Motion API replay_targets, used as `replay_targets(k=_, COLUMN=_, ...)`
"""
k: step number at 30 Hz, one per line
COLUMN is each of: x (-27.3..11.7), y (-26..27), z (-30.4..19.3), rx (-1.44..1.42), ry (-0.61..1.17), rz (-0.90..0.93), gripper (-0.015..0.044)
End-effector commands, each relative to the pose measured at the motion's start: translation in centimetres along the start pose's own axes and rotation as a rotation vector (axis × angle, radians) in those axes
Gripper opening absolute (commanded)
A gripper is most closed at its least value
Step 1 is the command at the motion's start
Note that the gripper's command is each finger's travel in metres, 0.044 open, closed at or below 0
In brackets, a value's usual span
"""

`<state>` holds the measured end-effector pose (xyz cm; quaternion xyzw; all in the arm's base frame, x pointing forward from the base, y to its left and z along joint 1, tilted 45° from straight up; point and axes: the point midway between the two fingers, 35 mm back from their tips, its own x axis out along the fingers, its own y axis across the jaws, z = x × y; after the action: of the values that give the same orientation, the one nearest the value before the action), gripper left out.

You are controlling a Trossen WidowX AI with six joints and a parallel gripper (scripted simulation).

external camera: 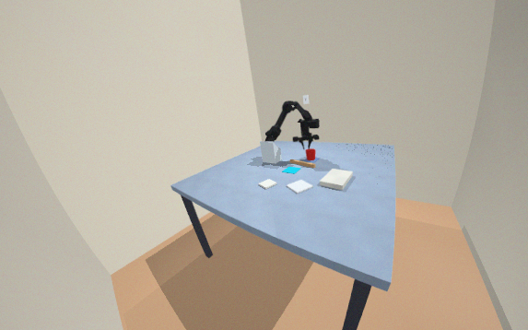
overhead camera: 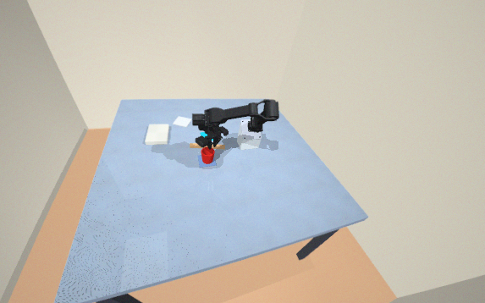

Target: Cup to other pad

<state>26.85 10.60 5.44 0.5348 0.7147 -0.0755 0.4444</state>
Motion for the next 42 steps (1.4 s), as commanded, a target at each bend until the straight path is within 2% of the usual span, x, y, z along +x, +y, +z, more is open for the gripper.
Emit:
replay_targets(k=1, x=0.9, y=-0.2, z=0.1, rx=0.013, ry=0.007, rz=-0.003, gripper=0.0148)
replay_targets(k=25, x=4.7, y=-0.3, z=-0.2, rx=0.013, ry=0.011, rz=-0.001, gripper=0.0148)
replay_targets(k=33, x=4.8, y=-0.3, z=-0.2, rx=0.013, ry=0.011, rz=-0.001, gripper=0.0148)
replay_targets(k=36, x=4.6, y=-0.2, z=-0.2, rx=0.004, ry=0.006, rz=0.0, gripper=0.0069)
replay_targets(k=42, x=4.6, y=-0.2, z=-0.2, rx=0.004, ry=0.006, rz=0.0, gripper=0.0029)
